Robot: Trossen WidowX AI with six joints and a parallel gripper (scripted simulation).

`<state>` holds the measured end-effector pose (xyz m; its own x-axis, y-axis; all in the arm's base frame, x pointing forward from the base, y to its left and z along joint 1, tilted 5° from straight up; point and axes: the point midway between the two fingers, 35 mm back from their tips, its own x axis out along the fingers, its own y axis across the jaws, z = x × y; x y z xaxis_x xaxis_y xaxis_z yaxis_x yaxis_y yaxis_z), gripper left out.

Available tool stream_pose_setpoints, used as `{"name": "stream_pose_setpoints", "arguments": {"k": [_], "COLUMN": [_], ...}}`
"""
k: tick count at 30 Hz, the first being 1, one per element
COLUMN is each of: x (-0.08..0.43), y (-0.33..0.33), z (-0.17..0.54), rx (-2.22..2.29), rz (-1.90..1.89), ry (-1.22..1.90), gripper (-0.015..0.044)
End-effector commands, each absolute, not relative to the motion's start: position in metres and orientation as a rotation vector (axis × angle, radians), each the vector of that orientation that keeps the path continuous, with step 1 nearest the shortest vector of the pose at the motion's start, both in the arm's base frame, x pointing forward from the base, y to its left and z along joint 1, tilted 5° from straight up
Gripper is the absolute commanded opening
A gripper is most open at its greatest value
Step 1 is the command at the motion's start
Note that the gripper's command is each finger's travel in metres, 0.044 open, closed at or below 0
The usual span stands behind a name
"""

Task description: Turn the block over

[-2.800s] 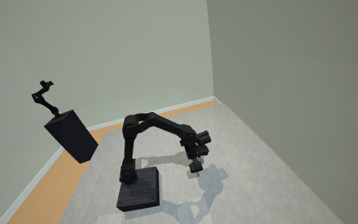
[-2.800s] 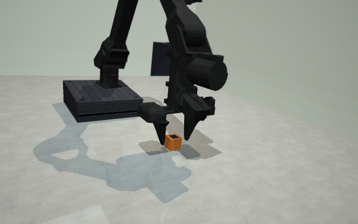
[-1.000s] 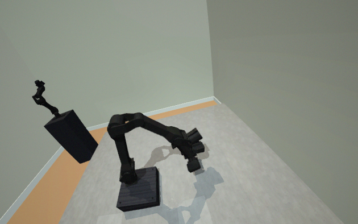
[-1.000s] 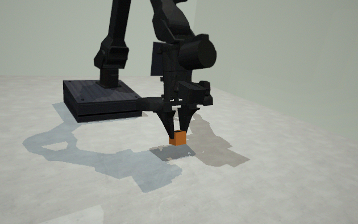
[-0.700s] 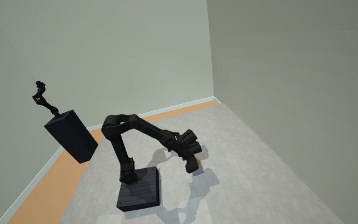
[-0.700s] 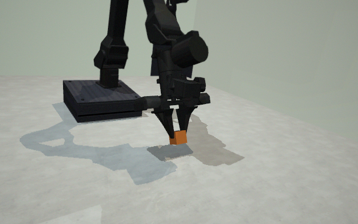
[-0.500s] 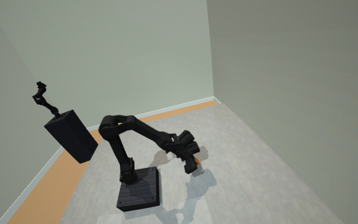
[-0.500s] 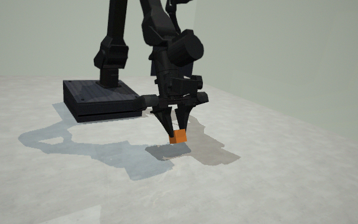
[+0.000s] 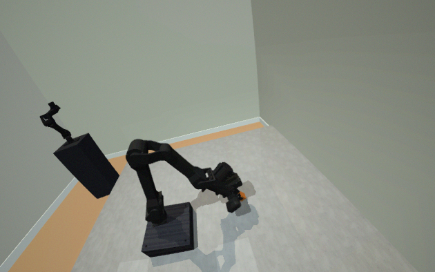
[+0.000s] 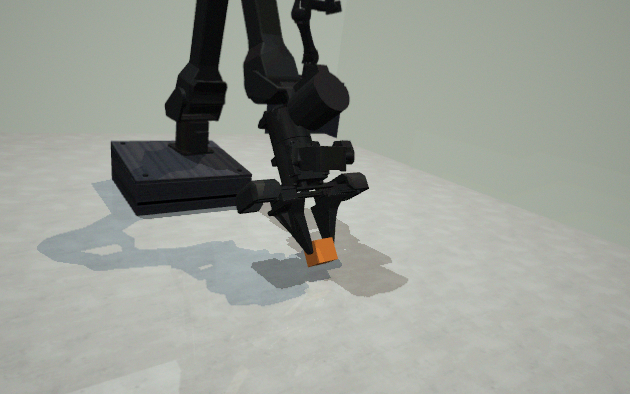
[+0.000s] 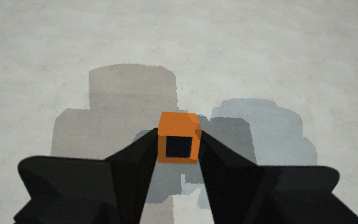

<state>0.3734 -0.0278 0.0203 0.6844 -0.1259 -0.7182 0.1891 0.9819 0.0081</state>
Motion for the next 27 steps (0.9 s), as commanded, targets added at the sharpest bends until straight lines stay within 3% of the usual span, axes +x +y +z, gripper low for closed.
{"name": "stream_pose_setpoints", "arguments": {"k": [1,27], "x": [0.372,0.357], "y": [-0.028,-0.028], "z": [0.008,0.004], "rx": [0.07,0.043], "rz": [-0.182,-0.193], "ry": [0.754,0.425], "gripper": [0.0,0.0]}}
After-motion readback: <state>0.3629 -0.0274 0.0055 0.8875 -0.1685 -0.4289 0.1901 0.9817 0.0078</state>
